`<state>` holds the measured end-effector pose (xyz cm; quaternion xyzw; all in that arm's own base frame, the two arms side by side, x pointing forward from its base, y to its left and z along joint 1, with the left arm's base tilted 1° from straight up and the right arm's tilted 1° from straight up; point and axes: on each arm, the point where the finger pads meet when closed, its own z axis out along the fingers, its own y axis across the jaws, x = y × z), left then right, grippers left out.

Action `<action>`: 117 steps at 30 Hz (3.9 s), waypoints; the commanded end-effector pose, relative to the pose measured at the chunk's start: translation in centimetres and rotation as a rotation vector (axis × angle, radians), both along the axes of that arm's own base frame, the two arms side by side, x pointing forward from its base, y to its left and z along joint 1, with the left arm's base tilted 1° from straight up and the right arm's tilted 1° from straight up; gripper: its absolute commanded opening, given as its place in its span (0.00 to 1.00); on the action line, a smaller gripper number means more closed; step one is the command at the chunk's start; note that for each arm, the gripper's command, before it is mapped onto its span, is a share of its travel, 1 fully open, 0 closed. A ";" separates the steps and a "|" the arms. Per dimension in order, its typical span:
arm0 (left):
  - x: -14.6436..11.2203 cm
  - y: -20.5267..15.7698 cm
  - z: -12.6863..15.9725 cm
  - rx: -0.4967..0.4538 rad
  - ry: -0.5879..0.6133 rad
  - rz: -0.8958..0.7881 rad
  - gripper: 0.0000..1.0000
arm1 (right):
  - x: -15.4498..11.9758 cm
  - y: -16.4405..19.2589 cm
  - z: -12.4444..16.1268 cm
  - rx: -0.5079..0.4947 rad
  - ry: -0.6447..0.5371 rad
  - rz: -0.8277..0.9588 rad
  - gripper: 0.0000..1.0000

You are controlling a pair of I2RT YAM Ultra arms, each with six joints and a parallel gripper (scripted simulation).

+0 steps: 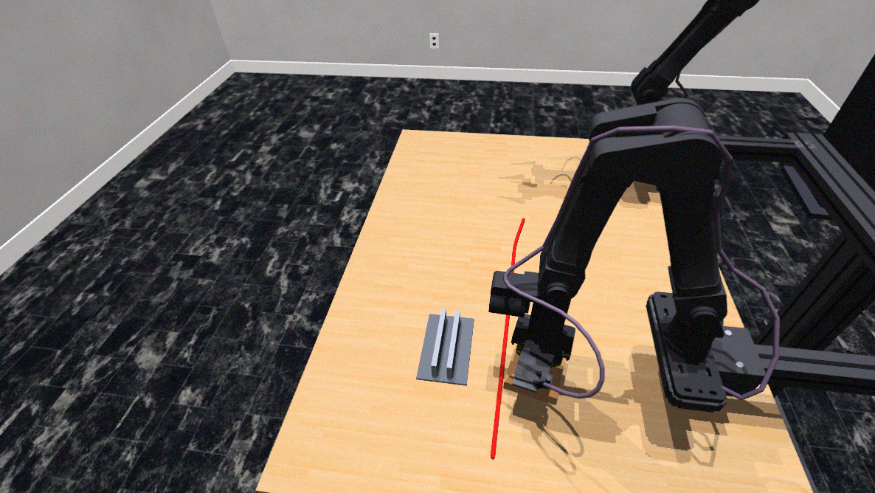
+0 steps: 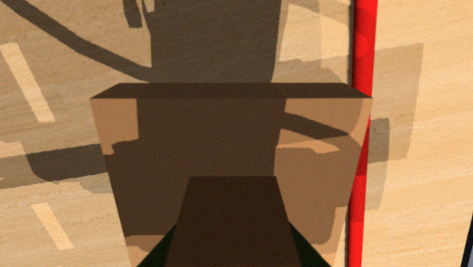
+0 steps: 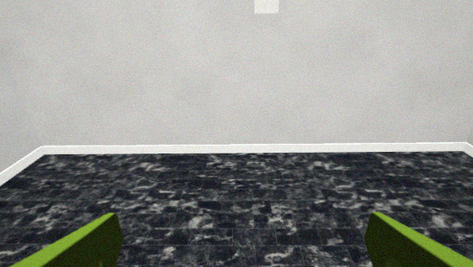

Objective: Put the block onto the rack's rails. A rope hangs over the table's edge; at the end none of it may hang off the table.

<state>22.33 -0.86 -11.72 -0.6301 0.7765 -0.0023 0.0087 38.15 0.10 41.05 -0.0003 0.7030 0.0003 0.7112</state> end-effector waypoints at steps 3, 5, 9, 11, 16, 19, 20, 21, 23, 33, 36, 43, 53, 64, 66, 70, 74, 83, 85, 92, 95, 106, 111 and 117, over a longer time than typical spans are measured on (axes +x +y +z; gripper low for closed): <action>0.7 -0.1 0.9 0.011 -0.030 -0.011 0.00 | -1.3 0.5 4.1 -0.006 -0.102 0.017 1.00; 1.3 -0.2 1.3 0.011 -0.039 -0.012 0.00 | -1.3 0.5 4.1 -0.006 -0.102 0.017 1.00; 2.3 -0.3 2.2 0.009 -0.062 -0.014 0.00 | -1.3 0.5 4.1 -0.006 -0.102 0.017 1.00; 2.3 -0.4 2.5 0.009 -0.062 -0.015 0.00 | -1.3 0.5 4.1 -0.006 -0.102 0.017 1.00; 2.0 -0.1 3.2 0.009 -0.058 -0.003 0.00 | -1.3 0.5 4.1 -0.006 -0.102 0.017 1.00; 1.6 0.0 3.3 0.010 -0.049 -0.002 0.00 | -1.3 0.5 4.1 -0.006 -0.102 0.017 1.00; 2.0 -0.1 3.6 0.009 -0.058 -0.005 0.00 | -1.3 0.5 4.1 -0.006 -0.102 0.017 1.00; 2.2 -0.2 3.8 0.009 -0.063 -0.006 0.00 | -1.3 0.5 4.1 -0.006 -0.102 0.017 1.00; 2.2 -0.2 4.2 0.009 -0.064 -0.006 0.00 | -1.3 0.5 4.1 -0.006 -0.102 0.017 1.00; 1.8 -0.2 5.6 0.009 -0.057 -0.007 0.00 | -1.3 0.5 4.1 -0.006 -0.102 0.017 1.00; 1.7 0.0 5.7 0.009 -0.056 -0.003 0.00 | -1.3 0.5 4.1 -0.006 -0.102 0.017 1.00; 1.7 -0.4 6.8 0.009 -0.059 -0.014 0.00 | -1.3 0.5 4.1 -0.006 -0.102 0.017 1.00; 1.7 -0.1 8.1 0.008 -0.060 -0.002 0.00 | -1.3 0.5 4.1 -0.006 -0.102 0.018 1.00; 3.0 -0.5 8.2 0.015 -0.032 -0.177 0.00 | -1.3 0.5 4.1 -0.006 -0.102 0.017 1.00; 3.8 -0.7 8.3 0.012 -0.024 -0.255 0.00 | -1.3 0.5 4.1 -0.006 -0.102 0.017 1.00; 4.5 -0.5 8.4 0.011 -0.015 -0.313 0.00 | -1.3 0.5 4.1 -0.006 -0.102 0.017 1.00; 6.1 -1.2 8.6 0.012 -0.010 -0.454 0.00 | -1.3 0.5 4.1 -0.006 -0.102 0.017 1.00; 9.9 -2.0 8.9 0.014 0.001 -0.735 0.00 | -1.3 0.5 4.1 -0.006 -0.102 0.017 1.00; 10.3 -2.1 8.9 0.015 0.001 -0.766 0.00 | -1.3 0.5 4.1 -0.006 -0.102 0.018 1.00; 12.8 -2.8 9.0 0.016 -0.003 -0.951 0.00 | -1.3 0.5 4.1 -0.006 -0.102 0.017 1.00; 14.0 -3.0 9.0 0.018 -0.001 -1.045 0.00 | -1.3 0.5 4.1 -0.006 -0.102 0.017 1.00; 17.2 -4.1 8.8 0.020 0.005 -1.326 0.00 | -1.3 0.5 4.1 -0.006 -0.102 0.017 1.00; 18.5 -4.5 8.6 0.017 0.003 -1.433 0.00 | -1.3 0.5 4.1 -0.006 -0.102 0.017 1.00; 19.9 -4.3 10.3 0.060 -0.055 -1.377 0.00 | -1.3 0.5 4.1 -0.006 -0.102 0.017 1.00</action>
